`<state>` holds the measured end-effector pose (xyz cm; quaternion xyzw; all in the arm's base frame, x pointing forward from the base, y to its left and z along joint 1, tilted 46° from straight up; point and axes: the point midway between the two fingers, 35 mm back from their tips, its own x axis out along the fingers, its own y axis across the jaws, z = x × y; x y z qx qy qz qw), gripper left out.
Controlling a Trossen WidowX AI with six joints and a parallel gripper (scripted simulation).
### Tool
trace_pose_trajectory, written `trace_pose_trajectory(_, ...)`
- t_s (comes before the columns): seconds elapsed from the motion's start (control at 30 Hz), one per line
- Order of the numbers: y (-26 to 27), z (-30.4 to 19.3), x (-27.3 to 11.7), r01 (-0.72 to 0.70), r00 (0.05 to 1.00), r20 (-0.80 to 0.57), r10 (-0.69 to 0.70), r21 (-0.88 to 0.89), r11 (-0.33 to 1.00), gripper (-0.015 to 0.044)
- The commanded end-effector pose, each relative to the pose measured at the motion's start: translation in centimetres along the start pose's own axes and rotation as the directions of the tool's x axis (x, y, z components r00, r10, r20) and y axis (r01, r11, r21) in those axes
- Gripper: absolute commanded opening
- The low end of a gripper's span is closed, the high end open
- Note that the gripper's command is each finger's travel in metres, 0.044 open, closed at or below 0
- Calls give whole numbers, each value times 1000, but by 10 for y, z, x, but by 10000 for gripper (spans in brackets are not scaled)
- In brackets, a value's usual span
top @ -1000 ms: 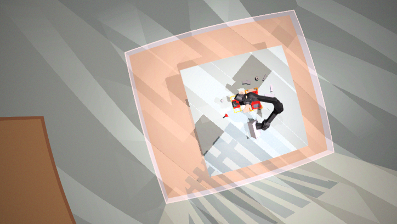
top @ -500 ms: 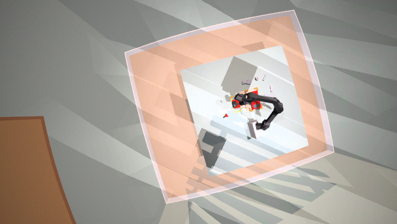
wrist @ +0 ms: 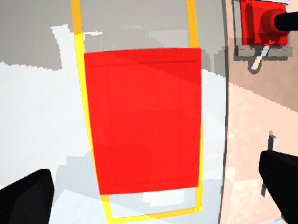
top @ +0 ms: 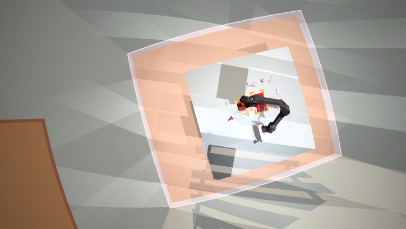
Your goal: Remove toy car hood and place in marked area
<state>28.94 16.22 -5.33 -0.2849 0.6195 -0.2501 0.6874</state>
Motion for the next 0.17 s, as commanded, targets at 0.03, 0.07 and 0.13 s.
trace_pose_trajectory(0.03, 0, 0, 0, -2, 1000, -3, 2, 4, 1000, 440)
trace_pose_trajectory(0.07, 0, 0, 0, -2, 1000, -3, 2, 4, 1000, 440)
trace_pose_trajectory(0.13, 0, 0, 0, -2, 1000, -3, 2, 4, 1000, 440)
